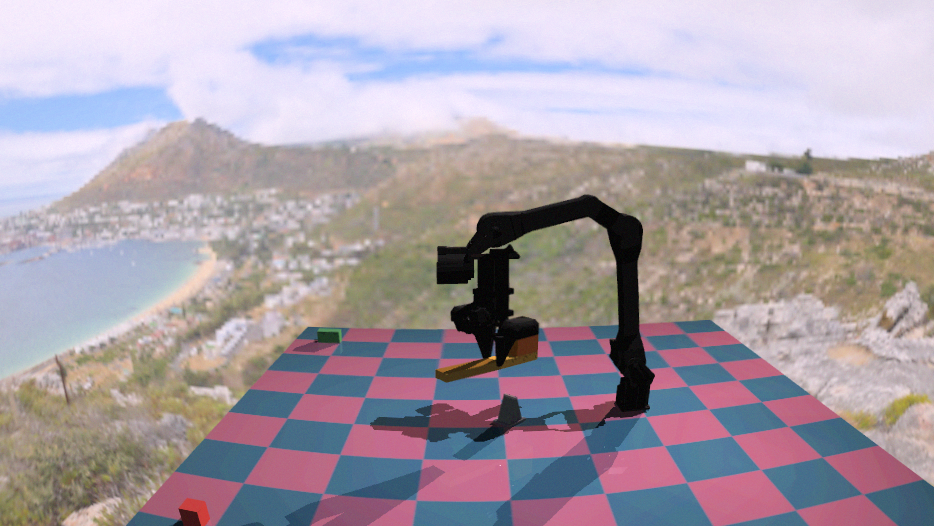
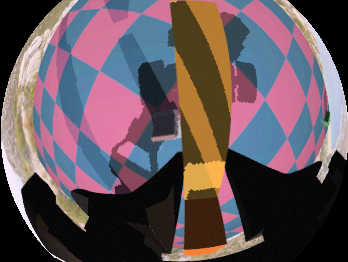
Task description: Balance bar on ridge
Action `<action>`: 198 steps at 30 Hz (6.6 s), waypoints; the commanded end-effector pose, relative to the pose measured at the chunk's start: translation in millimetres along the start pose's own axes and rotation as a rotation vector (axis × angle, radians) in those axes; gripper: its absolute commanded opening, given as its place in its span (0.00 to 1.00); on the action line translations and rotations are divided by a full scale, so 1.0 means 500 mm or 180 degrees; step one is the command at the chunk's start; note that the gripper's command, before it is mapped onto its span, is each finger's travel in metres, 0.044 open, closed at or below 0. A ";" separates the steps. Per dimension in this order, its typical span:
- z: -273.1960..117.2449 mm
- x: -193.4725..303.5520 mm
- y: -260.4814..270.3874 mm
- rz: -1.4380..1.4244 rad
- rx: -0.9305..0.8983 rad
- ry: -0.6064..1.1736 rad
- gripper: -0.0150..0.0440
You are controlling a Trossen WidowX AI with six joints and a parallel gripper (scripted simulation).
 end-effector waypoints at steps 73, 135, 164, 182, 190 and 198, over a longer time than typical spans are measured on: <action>0.085 -0.051 0.081 -0.0274 -0.0017 -0.0009 0.25; 0.096 -0.051 0.081 -0.0274 -0.0017 -0.0009 0.25; 0.100 -0.050 0.081 -0.0274 -0.0018 -0.0009 0.25; 0.103 -0.050 0.082 -0.0274 -0.0018 -0.0009 0.25; 0.105 -0.051 0.082 -0.0274 -0.0018 -0.0009 0.25; 0.106 -0.051 0.082 -0.0274 -0.0018 -0.0009 0.25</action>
Point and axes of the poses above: the point midway between the two fingers, 35 mm back from their tips, its own z axis out along the fingers, its own y axis across the jaws, x = y × z, the point moved 9 cm from there along -z, back along the fingers, and after that the axes turned 8 degrees about -z, right-handed, at the moved point
